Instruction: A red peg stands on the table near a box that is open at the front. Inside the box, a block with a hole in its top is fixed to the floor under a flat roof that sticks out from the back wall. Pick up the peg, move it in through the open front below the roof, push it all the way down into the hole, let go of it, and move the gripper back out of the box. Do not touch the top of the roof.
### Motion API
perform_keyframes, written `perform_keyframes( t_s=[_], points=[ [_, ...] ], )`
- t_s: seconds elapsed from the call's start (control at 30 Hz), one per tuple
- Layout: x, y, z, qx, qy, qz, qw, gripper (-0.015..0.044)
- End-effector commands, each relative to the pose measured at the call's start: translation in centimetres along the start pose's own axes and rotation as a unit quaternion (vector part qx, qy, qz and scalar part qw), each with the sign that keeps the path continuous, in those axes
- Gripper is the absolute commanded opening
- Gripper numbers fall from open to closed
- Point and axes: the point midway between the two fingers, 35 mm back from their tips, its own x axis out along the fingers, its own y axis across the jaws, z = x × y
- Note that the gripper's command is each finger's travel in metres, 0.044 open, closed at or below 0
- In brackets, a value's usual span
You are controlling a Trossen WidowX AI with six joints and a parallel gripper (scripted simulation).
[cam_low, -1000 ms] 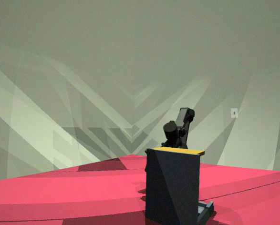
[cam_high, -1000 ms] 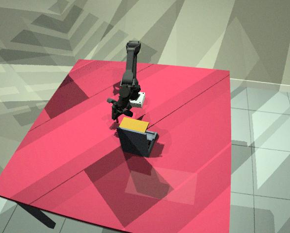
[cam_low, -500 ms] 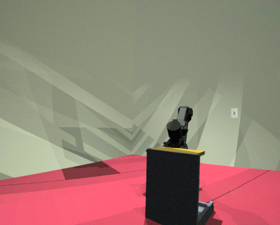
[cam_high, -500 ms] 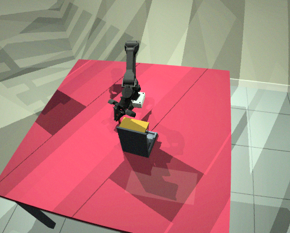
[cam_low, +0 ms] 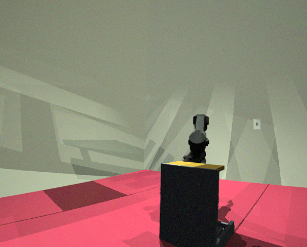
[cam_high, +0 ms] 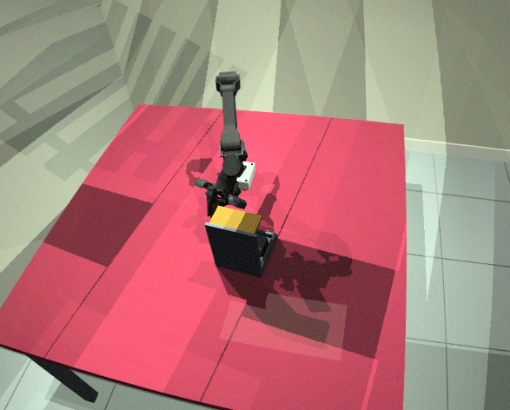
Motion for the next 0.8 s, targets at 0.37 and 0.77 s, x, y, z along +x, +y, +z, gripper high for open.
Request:
perform_keyframes(
  t_s=[0.37, 0.77],
  points=[
    [-0.1, -3.5, 0.1, -0.020, -0.001, -0.024, 0.999, 0.0000],
    [-0.4, -6.3, 0.5, -0.037, -0.001, -0.046, 0.998, 0.0000]
  ],
)
